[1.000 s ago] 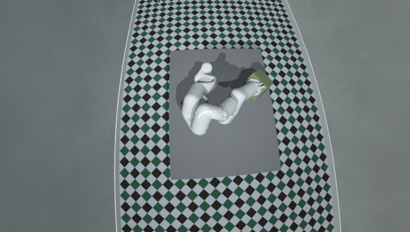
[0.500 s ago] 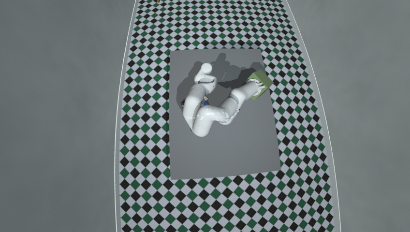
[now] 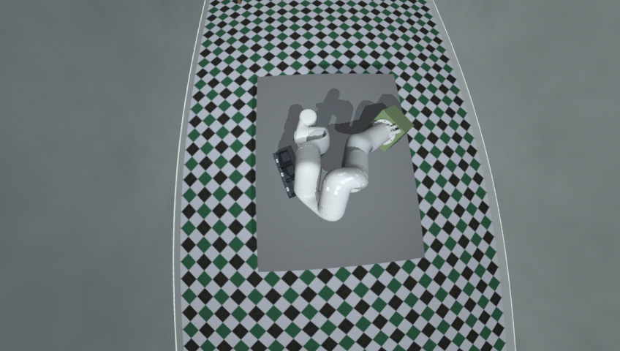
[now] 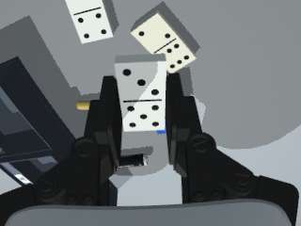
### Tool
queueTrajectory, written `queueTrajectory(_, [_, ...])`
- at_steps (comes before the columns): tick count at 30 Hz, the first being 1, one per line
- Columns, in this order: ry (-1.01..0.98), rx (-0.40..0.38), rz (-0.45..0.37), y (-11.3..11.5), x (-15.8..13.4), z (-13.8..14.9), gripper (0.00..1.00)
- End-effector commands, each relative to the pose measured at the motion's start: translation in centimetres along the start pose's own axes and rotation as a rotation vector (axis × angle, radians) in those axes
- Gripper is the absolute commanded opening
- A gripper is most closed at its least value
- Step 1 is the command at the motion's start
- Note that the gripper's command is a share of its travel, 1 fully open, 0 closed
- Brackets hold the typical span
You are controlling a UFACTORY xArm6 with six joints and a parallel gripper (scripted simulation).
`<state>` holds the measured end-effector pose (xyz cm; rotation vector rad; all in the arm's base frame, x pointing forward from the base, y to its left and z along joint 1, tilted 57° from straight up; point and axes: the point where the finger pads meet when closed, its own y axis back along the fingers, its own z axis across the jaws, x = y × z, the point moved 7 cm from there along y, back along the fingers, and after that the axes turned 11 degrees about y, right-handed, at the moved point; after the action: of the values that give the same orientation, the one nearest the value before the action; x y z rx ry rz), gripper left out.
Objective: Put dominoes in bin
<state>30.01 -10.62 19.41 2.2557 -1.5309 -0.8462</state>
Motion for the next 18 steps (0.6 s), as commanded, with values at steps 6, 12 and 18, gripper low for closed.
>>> queueTrajectory(6, [-0.002,-0.009,0.013,0.1,-4.0,-2.7,0.00])
queueTrajectory(12, [-0.002,-0.009,0.013,0.1,-7.0,-4.8,0.00])
queueTrajectory(18, [-0.002,-0.009,0.013,0.0,-10.0,-6.8,0.00])
